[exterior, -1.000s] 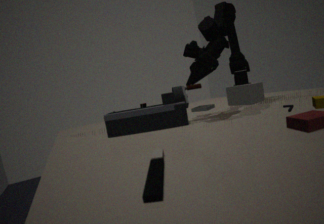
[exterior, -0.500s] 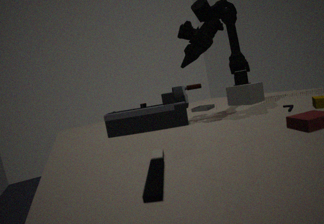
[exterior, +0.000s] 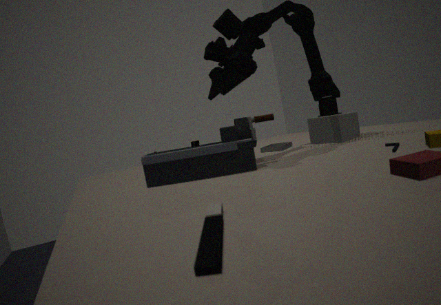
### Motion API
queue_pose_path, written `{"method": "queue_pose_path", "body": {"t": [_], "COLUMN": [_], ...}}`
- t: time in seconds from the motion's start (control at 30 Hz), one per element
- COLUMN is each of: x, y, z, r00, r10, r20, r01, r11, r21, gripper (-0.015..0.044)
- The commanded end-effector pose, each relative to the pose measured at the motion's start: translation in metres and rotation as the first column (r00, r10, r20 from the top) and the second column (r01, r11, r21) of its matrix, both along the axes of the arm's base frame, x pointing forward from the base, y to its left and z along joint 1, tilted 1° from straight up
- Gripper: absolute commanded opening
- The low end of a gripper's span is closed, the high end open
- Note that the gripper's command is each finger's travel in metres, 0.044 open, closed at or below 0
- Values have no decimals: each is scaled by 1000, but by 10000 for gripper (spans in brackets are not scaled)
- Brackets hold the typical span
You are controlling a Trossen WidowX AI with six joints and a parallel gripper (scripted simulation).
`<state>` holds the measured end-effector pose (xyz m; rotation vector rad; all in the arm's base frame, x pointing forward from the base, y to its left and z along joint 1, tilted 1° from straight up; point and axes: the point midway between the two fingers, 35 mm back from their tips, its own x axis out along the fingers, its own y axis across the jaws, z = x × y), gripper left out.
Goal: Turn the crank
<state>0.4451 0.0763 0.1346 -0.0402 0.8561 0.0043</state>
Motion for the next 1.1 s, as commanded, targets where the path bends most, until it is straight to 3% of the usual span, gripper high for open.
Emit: {"method": "queue_pose_path", "body": {"t": [0.0, 0.37, 1.07], "x": [25, 30, 30], "y": [-23, -26, -26], "z": [6, -43, -31], "r00": [993, 991, 991], "r10": [114, 132, 130], "r20": [30, 35, 35], "r01": [-114, -131, -130], "r11": [993, 991, 991], "r21": [-21, -26, -26], "gripper": [440, 440, 440]}}
